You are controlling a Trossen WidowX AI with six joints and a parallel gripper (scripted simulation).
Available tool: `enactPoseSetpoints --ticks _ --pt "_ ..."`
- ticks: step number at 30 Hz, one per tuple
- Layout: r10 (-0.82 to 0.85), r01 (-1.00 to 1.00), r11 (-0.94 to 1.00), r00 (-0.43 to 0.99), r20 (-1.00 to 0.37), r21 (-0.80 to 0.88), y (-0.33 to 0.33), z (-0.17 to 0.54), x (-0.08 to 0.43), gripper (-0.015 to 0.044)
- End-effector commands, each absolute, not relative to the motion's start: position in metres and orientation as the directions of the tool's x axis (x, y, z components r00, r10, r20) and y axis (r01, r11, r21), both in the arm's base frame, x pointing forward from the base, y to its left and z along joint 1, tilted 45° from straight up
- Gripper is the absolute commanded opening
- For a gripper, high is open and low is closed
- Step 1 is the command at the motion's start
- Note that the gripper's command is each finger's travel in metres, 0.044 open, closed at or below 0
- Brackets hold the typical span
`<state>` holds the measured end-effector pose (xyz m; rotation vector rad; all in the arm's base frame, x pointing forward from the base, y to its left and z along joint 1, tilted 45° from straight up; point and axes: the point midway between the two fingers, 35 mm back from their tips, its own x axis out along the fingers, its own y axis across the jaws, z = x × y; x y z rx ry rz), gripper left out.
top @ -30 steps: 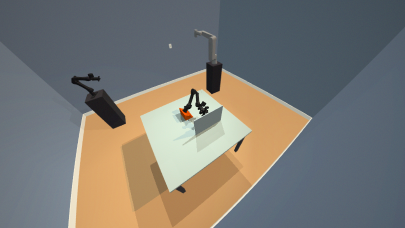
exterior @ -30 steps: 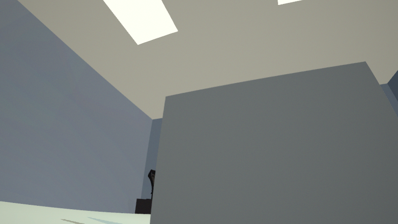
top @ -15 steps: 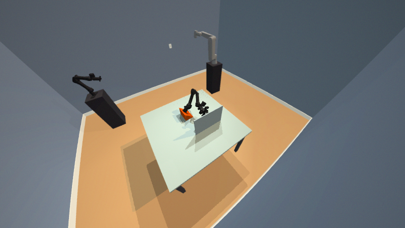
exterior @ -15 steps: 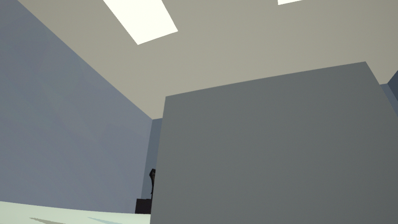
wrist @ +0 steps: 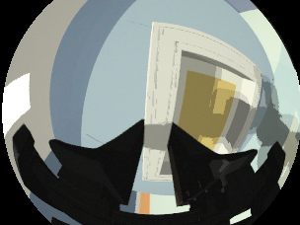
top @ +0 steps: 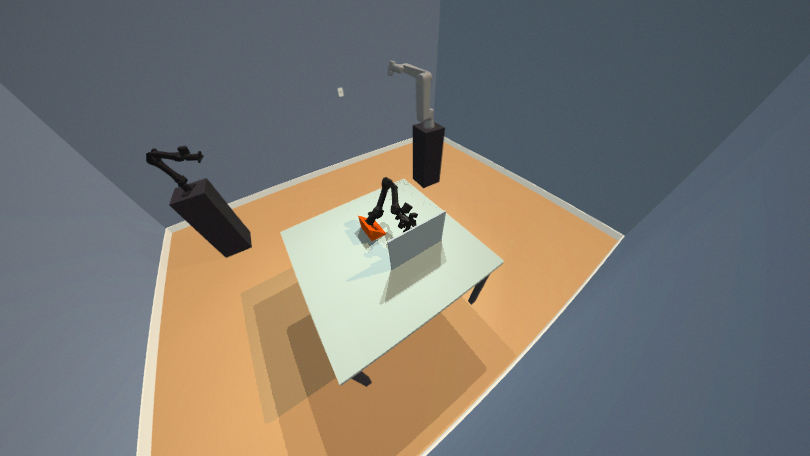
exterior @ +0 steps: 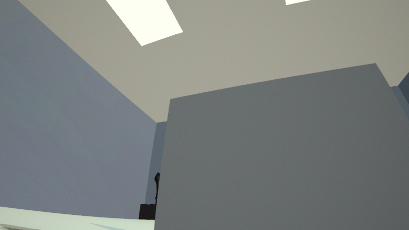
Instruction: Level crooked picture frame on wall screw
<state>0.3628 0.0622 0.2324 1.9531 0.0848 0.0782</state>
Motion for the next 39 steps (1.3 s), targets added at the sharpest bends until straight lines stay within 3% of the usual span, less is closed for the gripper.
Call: enactPoseSetpoints --ticks 1,39 --pt "0.091 0.018 -0.378 0.996 0.018 0.925 0.0617 0.2320 0.3629 0.0000" --pt "0.098 0.029 -0.440 0.995 0.016 0.897 0.0647 0.2278 0.3627 0.0000"
